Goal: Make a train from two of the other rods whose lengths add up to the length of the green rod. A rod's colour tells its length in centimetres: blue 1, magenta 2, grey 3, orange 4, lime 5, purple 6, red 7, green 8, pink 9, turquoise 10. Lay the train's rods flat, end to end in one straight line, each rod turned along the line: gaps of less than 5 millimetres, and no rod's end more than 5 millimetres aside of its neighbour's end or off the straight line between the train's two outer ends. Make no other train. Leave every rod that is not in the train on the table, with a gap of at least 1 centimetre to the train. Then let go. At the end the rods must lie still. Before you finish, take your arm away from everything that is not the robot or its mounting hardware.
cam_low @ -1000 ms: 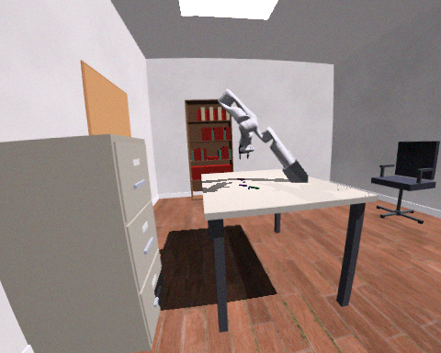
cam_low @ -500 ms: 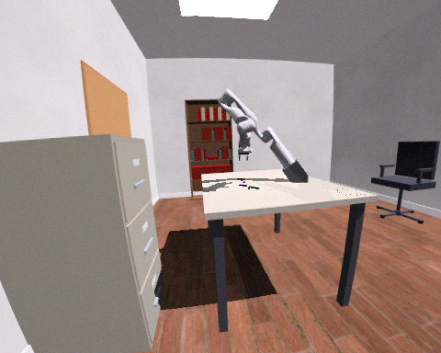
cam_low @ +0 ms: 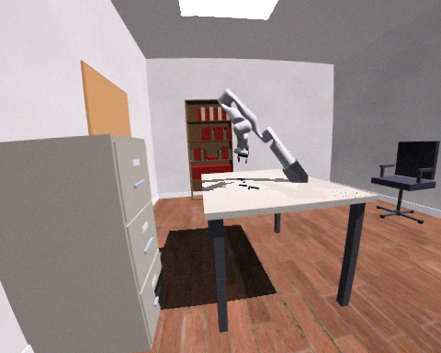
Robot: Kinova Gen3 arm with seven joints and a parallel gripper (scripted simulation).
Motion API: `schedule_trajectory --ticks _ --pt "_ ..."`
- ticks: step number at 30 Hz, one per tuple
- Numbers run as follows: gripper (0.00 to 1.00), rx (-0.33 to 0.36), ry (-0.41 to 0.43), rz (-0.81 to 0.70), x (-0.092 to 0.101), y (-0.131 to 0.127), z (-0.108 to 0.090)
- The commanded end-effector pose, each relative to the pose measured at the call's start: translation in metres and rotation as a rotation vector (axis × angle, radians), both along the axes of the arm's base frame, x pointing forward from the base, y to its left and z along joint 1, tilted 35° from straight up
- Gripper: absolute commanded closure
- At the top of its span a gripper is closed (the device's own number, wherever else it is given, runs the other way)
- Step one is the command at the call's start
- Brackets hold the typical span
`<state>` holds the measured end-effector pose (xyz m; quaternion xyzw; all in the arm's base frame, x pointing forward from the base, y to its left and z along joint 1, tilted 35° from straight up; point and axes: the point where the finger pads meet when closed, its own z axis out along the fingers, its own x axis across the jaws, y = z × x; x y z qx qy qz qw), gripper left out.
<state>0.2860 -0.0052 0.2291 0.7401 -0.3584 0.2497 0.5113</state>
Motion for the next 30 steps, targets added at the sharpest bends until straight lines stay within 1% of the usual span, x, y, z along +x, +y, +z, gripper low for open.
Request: schedule_trajectory --ticks 1,11,18,19,23,24,30 --pt "0.0 0.022 -0.053 -0.024 0.002 -0.004 0.0" --pt "0.0 0.116 -0.32 -0.155 0.014 -0.019 -0.009" --pt "0.0 0.116 -0.32 -0.155 0.014 -0.019 -0.009" --pt "0.0 0.126 -0.349 -0.171 0.015 -0.021 -0.009" --pt "0.0 0.126 -0.349 -0.171 0.015 -0.021 -0.009" --pt "0.0 0.136 -0.379 -0.187 0.016 -0.022 -0.01" --pt "0.0 0.136 -0.379 -0.187 0.016 -0.022 -0.01"
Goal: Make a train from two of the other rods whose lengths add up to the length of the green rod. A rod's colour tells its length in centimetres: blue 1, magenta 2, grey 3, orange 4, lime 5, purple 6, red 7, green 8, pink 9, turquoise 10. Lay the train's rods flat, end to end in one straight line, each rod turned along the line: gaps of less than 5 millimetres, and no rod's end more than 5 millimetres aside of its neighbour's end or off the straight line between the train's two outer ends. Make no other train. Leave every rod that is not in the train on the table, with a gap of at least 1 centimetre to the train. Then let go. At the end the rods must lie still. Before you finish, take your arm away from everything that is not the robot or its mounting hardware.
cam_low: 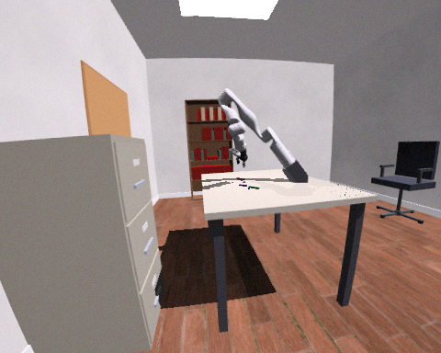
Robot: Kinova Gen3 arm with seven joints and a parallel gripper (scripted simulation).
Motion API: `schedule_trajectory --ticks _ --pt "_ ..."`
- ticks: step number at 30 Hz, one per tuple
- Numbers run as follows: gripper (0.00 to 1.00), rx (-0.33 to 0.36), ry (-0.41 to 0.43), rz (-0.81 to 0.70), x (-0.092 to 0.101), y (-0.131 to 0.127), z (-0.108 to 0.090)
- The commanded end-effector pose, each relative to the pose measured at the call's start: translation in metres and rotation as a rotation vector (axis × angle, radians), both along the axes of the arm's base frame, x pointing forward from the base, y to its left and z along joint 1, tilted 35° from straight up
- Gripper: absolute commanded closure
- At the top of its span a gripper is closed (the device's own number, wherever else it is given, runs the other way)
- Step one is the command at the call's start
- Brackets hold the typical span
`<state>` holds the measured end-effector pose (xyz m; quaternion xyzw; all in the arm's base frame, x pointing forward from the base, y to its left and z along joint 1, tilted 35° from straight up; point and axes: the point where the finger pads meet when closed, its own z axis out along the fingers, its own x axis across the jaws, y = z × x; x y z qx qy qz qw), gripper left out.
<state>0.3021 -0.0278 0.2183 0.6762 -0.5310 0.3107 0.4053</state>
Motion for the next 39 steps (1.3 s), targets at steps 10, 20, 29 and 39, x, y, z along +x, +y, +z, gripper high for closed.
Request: schedule_trajectory --ticks 10,20,29,39 --pt "0.0 0.022 -0.062 -0.034 0.002 -0.003 -0.001" --pt "0.0 0.044 -0.124 -0.07 0.005 -0.007 -0.003" --pt "0.0 0.066 -0.188 -0.109 0.007 -0.01 -0.004" --pt "0.0 0.077 -0.22 -0.129 0.008 -0.012 -0.005"
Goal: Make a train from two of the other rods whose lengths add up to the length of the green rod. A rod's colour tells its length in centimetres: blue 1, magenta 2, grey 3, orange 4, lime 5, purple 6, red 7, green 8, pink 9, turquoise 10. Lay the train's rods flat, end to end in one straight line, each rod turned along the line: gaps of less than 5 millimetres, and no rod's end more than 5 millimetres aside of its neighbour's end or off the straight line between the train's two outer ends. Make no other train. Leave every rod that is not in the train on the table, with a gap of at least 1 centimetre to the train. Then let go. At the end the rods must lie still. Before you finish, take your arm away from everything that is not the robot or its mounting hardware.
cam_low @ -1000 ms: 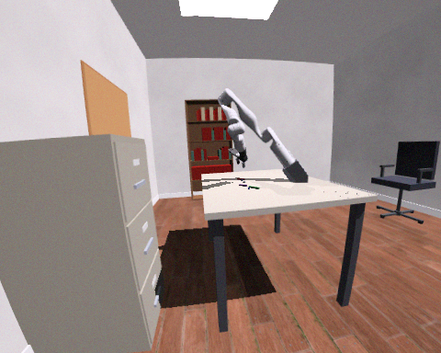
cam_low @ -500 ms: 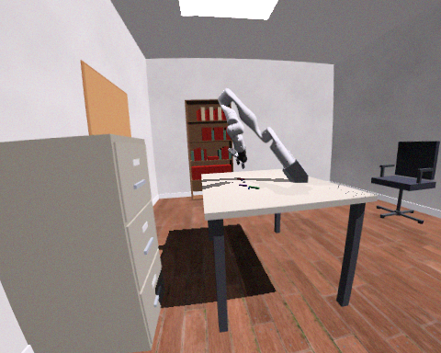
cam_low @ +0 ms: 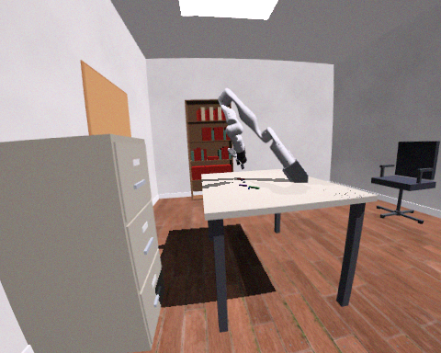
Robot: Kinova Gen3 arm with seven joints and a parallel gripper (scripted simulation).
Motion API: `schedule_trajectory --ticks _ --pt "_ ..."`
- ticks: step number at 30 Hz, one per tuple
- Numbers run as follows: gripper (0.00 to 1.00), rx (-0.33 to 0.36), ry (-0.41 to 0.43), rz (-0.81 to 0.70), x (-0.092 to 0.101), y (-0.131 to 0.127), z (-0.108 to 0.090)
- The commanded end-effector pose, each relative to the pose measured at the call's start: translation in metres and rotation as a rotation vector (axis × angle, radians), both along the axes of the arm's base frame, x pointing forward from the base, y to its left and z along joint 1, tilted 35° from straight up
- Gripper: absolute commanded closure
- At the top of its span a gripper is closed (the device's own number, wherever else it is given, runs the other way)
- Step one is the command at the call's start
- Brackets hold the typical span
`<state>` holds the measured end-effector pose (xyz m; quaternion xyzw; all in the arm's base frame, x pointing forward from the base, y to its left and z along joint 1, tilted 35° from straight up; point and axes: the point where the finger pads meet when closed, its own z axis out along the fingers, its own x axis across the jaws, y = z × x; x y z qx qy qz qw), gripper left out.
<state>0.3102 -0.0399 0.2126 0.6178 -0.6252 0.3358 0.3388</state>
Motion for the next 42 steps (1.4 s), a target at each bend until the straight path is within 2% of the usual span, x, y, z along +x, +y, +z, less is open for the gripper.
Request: schedule_trajectory --ticks 1,2,6,7,13,14,23,24,30,31,35,36,40,41,42 --pt "0.0 0.002 -0.003 -0.001 0.0 0.0 0.001" --pt "0.0 0.013 -0.035 -0.021 0.001 -0.002 0.0" --pt "0.0 0.013 -0.035 -0.021 0.001 -0.002 0.0" --pt "0.0 0.025 -0.068 -0.042 0.002 -0.004 -0.001" --pt "0.0 0.025 -0.068 -0.042 0.002 -0.004 -0.001" --pt "0.0 0.036 -0.101 -0.064 0.003 -0.006 -0.002" --pt "0.0 0.048 -0.134 -0.086 0.004 -0.008 -0.002" --pt "0.0 0.059 -0.168 -0.109 0.005 -0.009 -0.003" --pt "0.0 0.059 -0.168 -0.109 0.005 -0.009 -0.003" --pt "0.0 0.071 -0.201 -0.132 0.006 -0.011 -0.004" --pt "0.0 0.071 -0.201 -0.132 0.006 -0.011 -0.004" --pt "0.0 0.083 -0.235 -0.155 0.007 -0.013 -0.004" --pt "0.0 0.083 -0.235 -0.155 0.007 -0.013 -0.004" --pt "0.0 0.095 -0.269 -0.18 0.008 -0.015 -0.005" --pt "0.0 0.095 -0.269 -0.18 0.008 -0.015 -0.005"
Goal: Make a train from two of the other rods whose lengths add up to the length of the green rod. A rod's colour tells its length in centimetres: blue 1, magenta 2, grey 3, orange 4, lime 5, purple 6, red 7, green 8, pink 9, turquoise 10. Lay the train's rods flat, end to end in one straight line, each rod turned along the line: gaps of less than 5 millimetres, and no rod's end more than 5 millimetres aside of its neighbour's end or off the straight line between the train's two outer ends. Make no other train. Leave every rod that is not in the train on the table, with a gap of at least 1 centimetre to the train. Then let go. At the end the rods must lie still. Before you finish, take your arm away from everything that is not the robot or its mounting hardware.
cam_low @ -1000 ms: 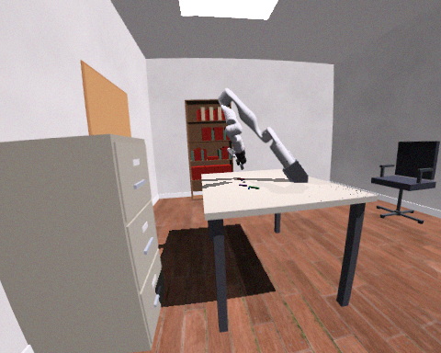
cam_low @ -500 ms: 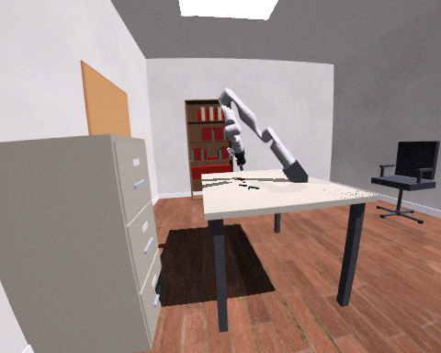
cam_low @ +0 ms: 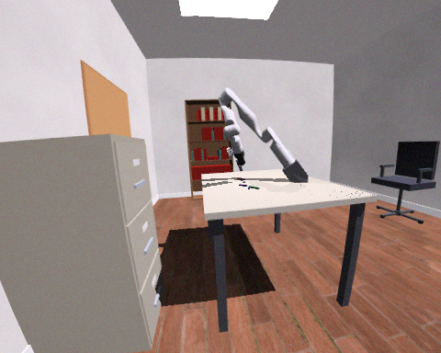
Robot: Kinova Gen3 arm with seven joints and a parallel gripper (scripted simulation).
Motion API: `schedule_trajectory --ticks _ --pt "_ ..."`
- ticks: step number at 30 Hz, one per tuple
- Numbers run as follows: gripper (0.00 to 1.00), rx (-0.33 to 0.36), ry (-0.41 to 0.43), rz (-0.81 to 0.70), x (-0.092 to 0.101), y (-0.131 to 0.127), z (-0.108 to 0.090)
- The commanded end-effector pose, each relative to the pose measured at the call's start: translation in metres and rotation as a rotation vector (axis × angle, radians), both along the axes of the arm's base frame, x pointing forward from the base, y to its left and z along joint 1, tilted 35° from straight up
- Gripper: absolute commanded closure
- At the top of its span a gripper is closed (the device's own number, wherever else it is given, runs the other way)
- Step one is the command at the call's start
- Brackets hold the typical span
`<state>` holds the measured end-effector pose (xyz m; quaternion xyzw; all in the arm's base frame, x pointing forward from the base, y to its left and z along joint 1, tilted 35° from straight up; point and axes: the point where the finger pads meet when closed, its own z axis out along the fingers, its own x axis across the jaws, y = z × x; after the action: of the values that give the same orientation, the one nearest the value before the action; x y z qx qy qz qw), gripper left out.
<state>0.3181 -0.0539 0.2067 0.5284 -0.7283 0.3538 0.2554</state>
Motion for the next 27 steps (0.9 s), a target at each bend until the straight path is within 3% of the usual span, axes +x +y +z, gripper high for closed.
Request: schedule_trajectory --ticks 1,27 --pt "0.0 0.005 -0.012 -0.008 0.0001 -0.0012 0.0008" --pt "0.0 0.054 -0.148 -0.109 0.0035 -0.0089 -0.0017"
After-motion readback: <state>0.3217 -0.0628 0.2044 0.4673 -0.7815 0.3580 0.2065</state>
